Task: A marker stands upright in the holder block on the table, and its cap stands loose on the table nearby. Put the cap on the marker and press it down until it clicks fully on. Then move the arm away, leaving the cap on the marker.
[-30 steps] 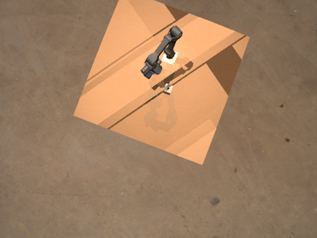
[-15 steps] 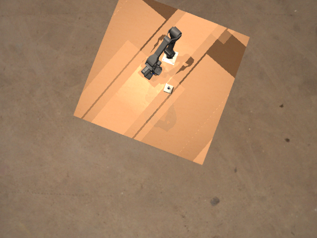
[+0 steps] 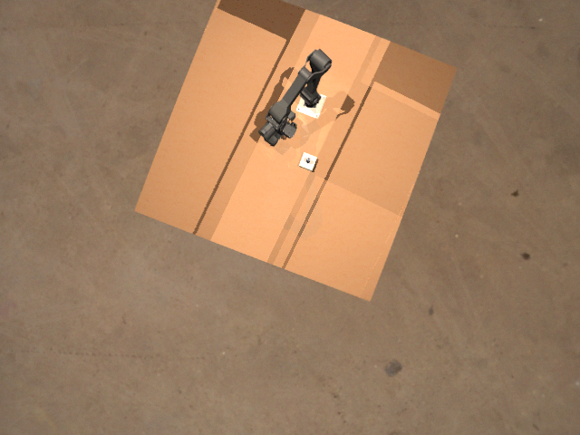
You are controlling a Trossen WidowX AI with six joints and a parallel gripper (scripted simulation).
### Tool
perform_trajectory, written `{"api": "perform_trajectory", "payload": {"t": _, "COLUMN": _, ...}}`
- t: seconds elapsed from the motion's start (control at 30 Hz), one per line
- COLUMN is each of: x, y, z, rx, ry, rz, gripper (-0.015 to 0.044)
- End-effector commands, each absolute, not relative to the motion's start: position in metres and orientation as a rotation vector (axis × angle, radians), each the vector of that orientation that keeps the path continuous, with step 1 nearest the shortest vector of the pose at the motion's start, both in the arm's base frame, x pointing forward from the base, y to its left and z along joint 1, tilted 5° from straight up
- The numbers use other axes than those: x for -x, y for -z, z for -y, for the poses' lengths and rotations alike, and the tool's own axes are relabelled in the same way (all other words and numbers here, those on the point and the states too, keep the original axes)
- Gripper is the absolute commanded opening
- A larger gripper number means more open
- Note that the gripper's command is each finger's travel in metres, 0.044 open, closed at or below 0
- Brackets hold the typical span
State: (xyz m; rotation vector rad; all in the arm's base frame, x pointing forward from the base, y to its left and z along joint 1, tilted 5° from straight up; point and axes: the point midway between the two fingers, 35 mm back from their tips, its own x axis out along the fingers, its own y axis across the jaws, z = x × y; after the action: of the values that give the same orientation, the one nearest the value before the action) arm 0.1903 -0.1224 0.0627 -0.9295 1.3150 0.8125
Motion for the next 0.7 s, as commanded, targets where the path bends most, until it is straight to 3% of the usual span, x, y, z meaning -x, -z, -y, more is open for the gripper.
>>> {"api": "perform_trajectory", "payload": {"t": 0.0, "x": -0.19, "y": -0.062, "z": 0.123, "rx": 0.929, "ry": -0.808, "rz": -1.319, "gripper": 0.0098}}
{"api": "perform_trajectory", "payload": {"t": 0.1, "x": -0.19, "y": -0.062, "z": 0.123, "rx": 0.929, "ry": -0.808, "rz": -1.319, "gripper": 0.0078}}
{"api": "perform_trajectory", "payload": {"t": 0.2, "x": -0.19, "y": -0.065, "z": 0.123, "rx": 0.929, "ry": -0.808, "rz": -1.319, "gripper": 0.0}}
{"api": "perform_trajectory", "payload": {"t": 0.67, "x": -0.189, "y": -0.098, "z": 0.123, "rx": 0.929, "ry": -0.808, "rz": -1.319, "gripper": 0.0}}
